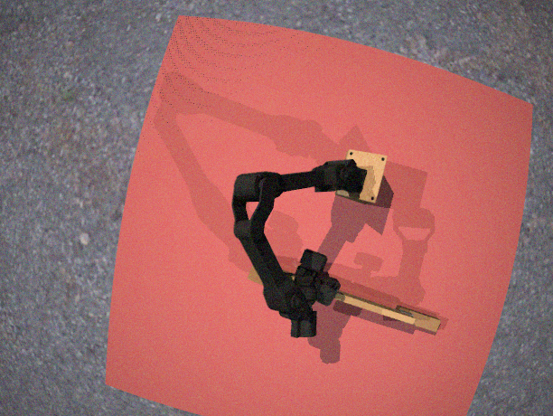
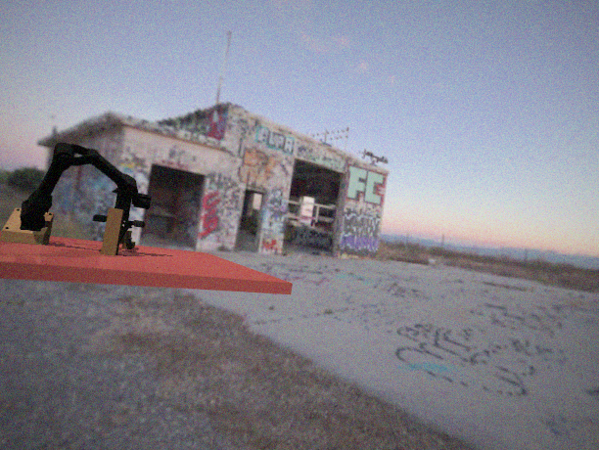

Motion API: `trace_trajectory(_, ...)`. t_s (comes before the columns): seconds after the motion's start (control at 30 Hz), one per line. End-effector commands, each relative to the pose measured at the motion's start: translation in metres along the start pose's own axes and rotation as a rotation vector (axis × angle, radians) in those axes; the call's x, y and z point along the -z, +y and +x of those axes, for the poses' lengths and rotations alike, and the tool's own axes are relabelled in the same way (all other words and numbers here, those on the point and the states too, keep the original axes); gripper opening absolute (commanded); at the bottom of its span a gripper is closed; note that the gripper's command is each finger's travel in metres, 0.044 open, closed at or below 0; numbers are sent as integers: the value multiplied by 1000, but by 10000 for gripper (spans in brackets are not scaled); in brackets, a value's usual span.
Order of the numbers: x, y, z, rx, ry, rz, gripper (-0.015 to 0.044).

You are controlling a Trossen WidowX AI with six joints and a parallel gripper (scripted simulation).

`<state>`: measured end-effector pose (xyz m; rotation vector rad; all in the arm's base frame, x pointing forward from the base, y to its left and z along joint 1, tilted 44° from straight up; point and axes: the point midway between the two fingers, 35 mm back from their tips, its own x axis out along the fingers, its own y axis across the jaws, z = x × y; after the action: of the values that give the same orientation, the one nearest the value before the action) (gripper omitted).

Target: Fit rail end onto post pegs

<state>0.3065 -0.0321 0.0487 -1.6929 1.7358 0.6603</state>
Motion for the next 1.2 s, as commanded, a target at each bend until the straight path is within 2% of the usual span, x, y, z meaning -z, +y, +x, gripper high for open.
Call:
trace_trajectory(0.0,0,0,0,0,0,0,131)
trace_trajectory(0.4,0,0,0,0,0,0,440)
trace_trajectory(0.6,-2,0,-2,0,0,0,440)
trace_trajectory(0.77,-31,0,-30,5,0,-1,440)
trace_trajectory(1.17,-31,0,-30,5,0,-1,440)
